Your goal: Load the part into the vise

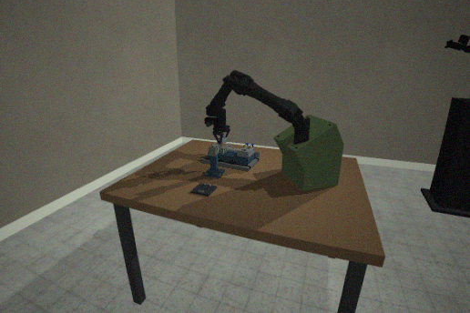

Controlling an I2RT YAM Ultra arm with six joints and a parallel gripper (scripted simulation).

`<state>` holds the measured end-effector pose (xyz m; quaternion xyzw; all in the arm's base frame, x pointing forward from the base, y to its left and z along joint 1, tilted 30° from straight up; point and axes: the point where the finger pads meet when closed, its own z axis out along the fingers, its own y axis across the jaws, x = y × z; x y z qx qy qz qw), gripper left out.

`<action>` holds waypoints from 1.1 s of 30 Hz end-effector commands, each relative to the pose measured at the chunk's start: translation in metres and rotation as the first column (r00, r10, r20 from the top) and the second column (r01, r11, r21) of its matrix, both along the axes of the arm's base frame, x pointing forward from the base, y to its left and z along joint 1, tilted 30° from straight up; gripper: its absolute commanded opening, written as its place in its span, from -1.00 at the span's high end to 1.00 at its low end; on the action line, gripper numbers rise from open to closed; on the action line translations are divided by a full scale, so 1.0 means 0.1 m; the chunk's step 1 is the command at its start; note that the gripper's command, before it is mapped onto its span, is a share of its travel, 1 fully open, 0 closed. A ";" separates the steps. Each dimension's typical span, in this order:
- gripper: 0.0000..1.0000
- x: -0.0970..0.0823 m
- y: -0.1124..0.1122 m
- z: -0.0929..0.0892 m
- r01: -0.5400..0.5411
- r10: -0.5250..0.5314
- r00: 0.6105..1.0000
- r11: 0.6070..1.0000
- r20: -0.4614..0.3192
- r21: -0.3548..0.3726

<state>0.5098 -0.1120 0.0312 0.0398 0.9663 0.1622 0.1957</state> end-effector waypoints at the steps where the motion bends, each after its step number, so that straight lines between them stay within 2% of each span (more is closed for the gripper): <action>1: 1.00 0.09 -0.14 0.22 0.024 -0.023 0.998 0.999 0.061 -0.023; 21: 1.00 -0.01 -0.10 0.11 0.025 -0.024 0.999 1.000 0.028 -0.011; 29: 1.00 -0.01 -0.10 0.10 0.025 -0.025 0.999 1.000 0.028 -0.010; 33: 1.00 0.04 -0.12 0.17 0.026 -0.025 0.999 1.000 0.049 -0.018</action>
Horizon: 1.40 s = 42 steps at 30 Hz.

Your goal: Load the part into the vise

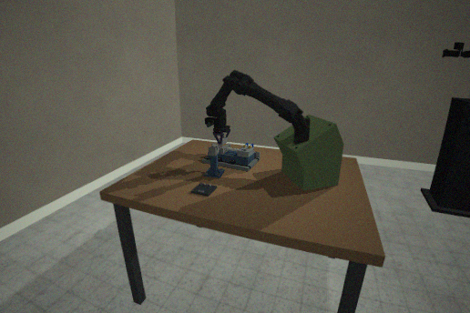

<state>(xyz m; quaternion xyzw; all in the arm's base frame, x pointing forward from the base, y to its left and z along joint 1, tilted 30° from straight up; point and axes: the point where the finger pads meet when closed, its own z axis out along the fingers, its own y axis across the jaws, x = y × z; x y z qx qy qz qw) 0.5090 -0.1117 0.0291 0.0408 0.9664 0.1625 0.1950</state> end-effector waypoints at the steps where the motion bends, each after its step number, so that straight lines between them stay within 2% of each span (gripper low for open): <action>1: 1.00 0.05 -0.12 0.19 0.024 -0.023 0.999 1.000 0.049 -0.018; 7: 1.00 -0.01 -0.10 0.12 0.024 -0.024 0.999 1.000 0.029 -0.010; 9: 1.00 0.03 -0.11 0.16 0.024 -0.024 0.999 1.000 0.043 -0.015; 42: 1.00 -0.01 -0.10 0.12 0.024 -0.024 0.999 1.000 0.029 -0.010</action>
